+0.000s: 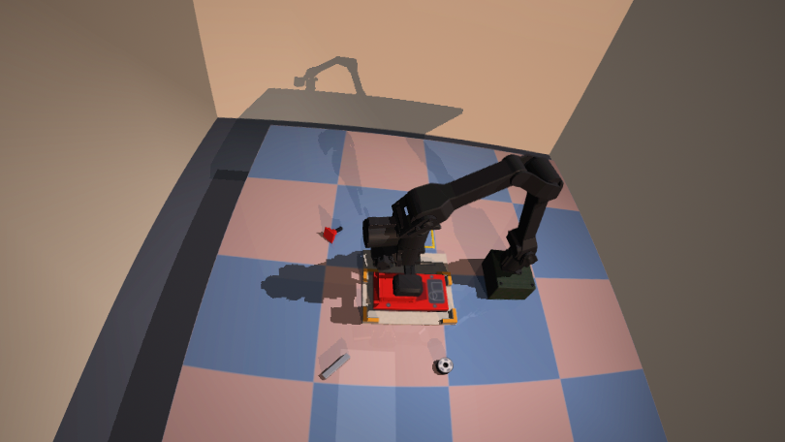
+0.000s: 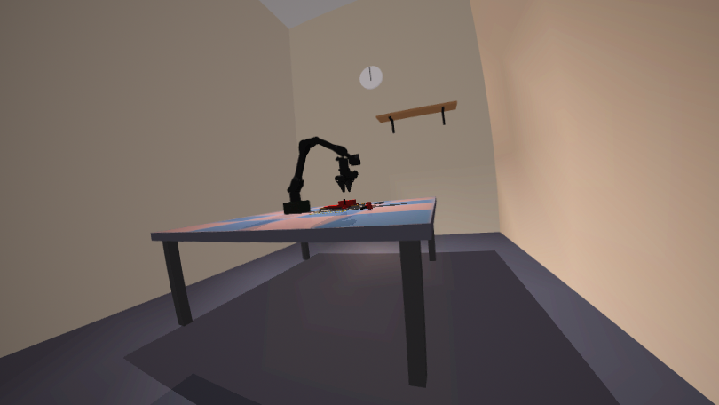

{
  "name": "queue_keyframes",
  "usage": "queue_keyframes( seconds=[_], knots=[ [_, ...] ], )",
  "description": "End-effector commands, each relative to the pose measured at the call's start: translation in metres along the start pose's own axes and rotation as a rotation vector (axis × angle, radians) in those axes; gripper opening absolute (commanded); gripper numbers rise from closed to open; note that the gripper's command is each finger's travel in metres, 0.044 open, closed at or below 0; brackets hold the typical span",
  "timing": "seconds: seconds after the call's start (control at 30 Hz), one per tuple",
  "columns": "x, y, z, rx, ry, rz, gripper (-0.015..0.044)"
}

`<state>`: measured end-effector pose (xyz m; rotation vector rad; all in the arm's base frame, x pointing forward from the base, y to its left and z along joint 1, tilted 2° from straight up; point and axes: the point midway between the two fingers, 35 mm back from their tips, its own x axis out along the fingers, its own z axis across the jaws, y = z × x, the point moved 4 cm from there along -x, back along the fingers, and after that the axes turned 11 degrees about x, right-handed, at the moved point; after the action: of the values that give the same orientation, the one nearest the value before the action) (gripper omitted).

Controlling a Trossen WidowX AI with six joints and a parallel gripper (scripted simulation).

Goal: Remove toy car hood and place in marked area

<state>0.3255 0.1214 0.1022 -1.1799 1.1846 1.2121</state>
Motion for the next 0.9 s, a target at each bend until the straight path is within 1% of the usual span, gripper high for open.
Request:
queue_keyframes(
  seconds=[0.0, 0.87],
  knots=[
    [0.006, 0.001, -0.001, 0.006, 0.006, 0.007, 0.044],
    [0.022, 0.001, 0.0, 0.006, 0.006, 0.007, 0.044]
  ],
)
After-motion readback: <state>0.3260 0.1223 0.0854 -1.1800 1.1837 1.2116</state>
